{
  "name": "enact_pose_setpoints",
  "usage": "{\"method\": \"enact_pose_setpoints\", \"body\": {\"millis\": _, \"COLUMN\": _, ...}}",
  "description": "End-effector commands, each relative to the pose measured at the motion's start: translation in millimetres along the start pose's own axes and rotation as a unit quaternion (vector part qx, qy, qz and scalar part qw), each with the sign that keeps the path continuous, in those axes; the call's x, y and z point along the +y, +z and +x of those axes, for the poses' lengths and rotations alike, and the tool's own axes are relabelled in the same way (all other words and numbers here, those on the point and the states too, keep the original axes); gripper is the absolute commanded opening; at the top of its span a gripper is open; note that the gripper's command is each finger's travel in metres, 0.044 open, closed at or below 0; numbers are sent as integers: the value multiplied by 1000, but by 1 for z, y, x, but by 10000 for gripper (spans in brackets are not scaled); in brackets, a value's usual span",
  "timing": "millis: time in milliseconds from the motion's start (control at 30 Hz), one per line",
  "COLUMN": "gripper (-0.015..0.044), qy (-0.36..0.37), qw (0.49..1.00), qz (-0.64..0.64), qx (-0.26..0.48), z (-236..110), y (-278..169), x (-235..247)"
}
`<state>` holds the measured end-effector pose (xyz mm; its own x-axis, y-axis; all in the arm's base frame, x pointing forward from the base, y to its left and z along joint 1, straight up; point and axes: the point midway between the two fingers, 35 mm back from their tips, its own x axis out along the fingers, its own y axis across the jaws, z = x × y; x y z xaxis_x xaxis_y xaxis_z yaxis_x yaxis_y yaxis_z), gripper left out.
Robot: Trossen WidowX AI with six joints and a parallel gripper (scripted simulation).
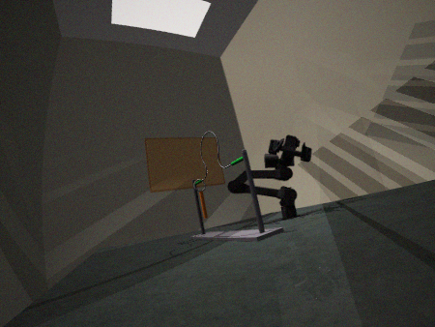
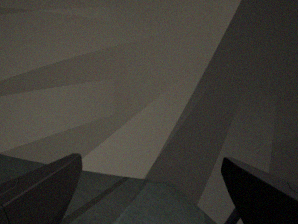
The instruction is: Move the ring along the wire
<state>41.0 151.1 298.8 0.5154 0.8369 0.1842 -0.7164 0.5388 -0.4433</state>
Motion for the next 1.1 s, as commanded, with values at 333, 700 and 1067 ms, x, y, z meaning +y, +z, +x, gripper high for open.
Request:
{"method": "enact_pose_setpoints", "body": {"millis": 333, "gripper": 160, "qy": -69, "qw": 996, "qz": -45, "qx": -35, "z": 11, "y": 17, "x": -1}}
{"method": "enact_pose_setpoints", "body": {"millis": 700, "gripper": 160, "qy": -114, "qw": 982, "qz": -145, "qx": -39, "z": 39, "y": 24, "x": 8}}
{"method": "enact_pose_setpoints", "body": {"millis": 1067, "gripper": 160, "qy": -115, "qw": 964, "qz": -241, "qx": -1, "z": 79, "y": 4, "x": 18}}
